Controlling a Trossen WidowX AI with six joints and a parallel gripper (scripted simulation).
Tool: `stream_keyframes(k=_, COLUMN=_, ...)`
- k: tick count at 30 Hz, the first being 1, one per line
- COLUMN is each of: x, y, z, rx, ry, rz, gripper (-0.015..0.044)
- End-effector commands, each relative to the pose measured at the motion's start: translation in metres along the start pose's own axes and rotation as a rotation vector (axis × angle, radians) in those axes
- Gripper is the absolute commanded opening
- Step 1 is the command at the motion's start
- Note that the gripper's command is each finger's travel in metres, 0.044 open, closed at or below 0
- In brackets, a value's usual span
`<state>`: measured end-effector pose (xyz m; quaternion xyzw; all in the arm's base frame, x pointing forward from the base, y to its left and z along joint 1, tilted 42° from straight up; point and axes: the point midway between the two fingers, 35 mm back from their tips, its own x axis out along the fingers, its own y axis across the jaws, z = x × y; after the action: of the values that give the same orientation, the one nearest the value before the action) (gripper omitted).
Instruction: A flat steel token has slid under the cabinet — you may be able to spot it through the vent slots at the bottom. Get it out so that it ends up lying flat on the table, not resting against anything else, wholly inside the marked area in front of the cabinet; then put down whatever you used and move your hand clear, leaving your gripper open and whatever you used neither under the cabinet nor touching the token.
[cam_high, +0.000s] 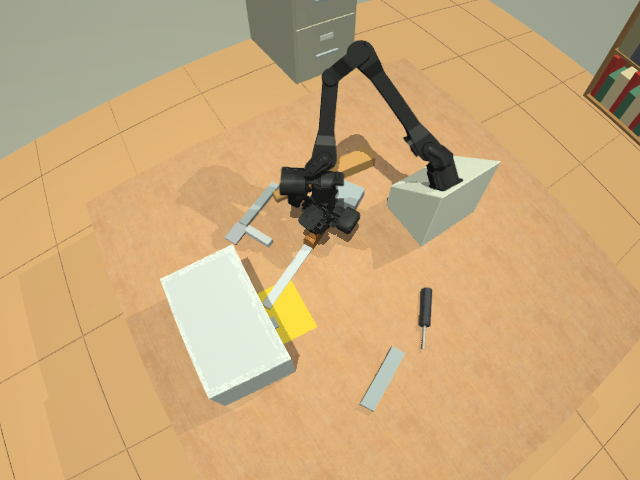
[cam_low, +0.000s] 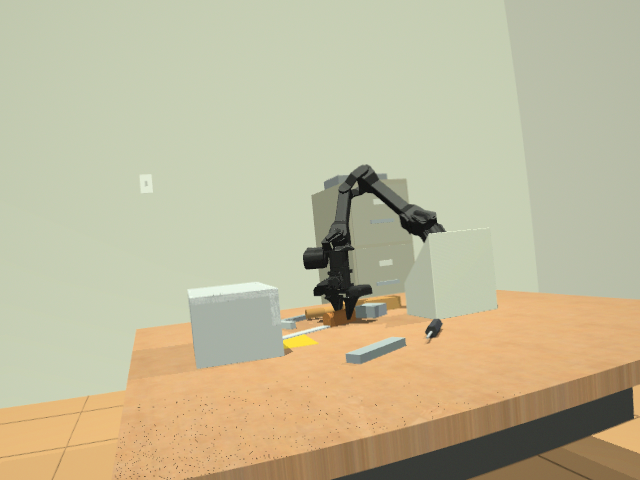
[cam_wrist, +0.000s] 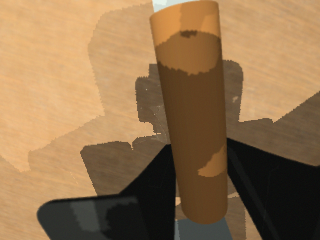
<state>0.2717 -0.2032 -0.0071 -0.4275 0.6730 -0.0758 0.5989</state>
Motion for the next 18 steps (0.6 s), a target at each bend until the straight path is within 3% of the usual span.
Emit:
stream_keyframes(k=1, x=0.001, y=0.0, z=-0.009, rx=-0.003, ry=0.005, rz=0.003, gripper=0.0)
stream_keyframes(k=18, x=-0.001, y=-0.001, z=-0.018, rx=0.0, ry=0.003, rz=0.002, gripper=0.0)
